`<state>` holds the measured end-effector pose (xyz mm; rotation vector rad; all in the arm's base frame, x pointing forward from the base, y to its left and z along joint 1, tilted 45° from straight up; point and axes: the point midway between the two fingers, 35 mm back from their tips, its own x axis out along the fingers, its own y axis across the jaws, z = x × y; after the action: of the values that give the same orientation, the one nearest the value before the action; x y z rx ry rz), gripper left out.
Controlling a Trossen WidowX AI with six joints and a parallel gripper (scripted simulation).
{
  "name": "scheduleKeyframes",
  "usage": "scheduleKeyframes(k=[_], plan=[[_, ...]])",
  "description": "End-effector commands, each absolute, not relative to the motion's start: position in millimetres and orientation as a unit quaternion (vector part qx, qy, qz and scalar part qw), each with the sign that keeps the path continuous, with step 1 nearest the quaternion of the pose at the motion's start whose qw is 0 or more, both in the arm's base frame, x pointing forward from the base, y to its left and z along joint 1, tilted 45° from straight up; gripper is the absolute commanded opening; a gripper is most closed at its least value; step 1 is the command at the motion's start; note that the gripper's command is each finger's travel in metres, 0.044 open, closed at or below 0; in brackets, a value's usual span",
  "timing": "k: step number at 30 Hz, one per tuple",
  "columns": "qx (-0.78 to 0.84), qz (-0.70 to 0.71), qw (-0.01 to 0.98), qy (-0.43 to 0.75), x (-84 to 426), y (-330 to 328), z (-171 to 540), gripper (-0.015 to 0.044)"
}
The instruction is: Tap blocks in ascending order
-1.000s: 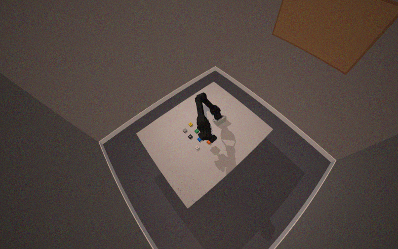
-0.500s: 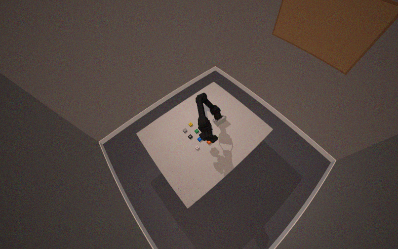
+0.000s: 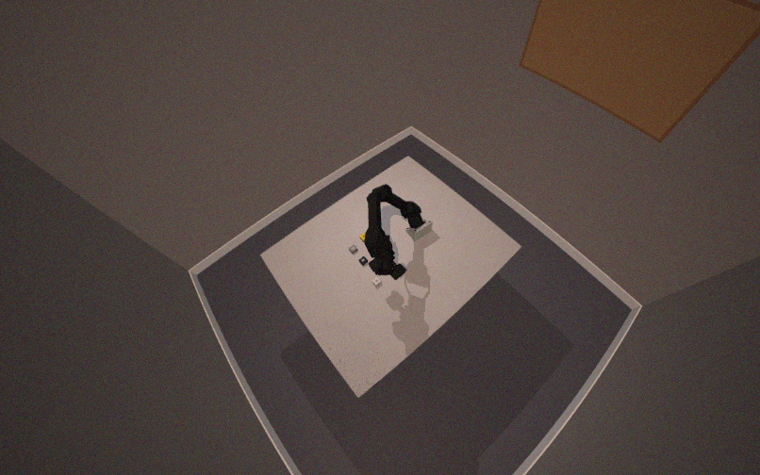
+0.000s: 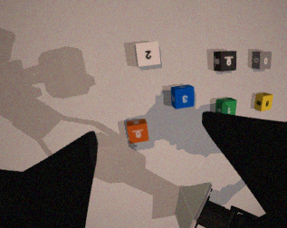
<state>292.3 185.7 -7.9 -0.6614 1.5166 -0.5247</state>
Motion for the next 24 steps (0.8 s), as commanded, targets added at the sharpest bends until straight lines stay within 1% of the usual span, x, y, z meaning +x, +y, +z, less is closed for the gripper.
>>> scheduleKeyframes(k=[1,3,24], plan=[[-0.291,-0.235,0.646,0.665,332.9,174.8,-2.8,0.0400],[-0.291,-0.236,0.646,0.665,339.9,172.4,-1.8,0.0400],[-0.291,-0.235,0.647,0.665,341.3,165.2,6.0,0.0400]])
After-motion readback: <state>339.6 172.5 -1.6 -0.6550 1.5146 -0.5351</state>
